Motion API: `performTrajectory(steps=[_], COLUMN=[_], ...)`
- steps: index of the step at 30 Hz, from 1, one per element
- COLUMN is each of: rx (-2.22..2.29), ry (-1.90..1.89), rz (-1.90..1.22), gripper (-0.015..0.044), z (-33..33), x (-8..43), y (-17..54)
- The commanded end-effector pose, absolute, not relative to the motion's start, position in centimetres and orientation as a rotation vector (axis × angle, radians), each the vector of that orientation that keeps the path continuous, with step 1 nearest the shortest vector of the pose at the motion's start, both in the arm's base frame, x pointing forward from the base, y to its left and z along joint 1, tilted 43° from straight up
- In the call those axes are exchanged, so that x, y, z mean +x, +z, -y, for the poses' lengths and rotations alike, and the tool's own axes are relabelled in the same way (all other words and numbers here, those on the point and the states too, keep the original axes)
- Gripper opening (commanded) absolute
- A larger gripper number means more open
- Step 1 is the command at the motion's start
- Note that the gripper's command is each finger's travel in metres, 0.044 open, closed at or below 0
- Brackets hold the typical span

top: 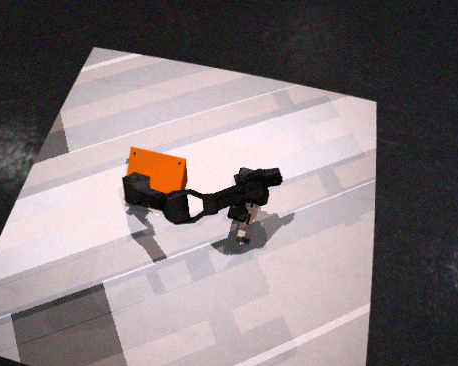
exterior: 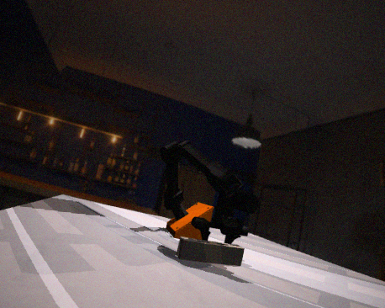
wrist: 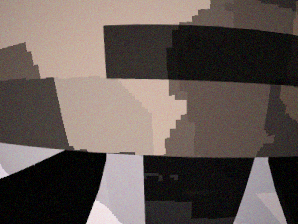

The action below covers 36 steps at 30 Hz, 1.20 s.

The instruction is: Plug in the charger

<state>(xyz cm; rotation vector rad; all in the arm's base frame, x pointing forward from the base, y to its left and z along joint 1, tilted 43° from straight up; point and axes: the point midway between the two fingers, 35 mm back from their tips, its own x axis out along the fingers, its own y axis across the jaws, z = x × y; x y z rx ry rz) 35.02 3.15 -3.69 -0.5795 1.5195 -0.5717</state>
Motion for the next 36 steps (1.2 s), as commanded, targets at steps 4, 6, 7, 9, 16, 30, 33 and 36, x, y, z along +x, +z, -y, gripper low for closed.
performTrajectory(steps=[4, 6, 7, 9, 16, 30, 33, 36], rx=[-0.578, -0.578, -0.578, -0.578, -0.577, -0.575, -0.574, -0.574], ry=[-0.572, -0.572, -0.572, -0.573, -0.573, -0.574, -0.574, -0.574], rz=[-1.517, -1.517, -1.516, -1.515, -1.512, -1.506, -1.505, -1.504], gripper=[0.044, 0.044, 0.044, 0.044, 0.044, 0.044, 0.044, 0.044], z=[-3.1, -3.1, -3.1, -3.1, -3.1, -3.1, -3.1, -3.1], x=[35.0, 34.9, 34.9, 34.8, 34.6, 34.2, 34.1, 34.0], y=[-3.7, -3.7, -3.7, -3.7, -3.7, -3.7, -3.7, -3.7])
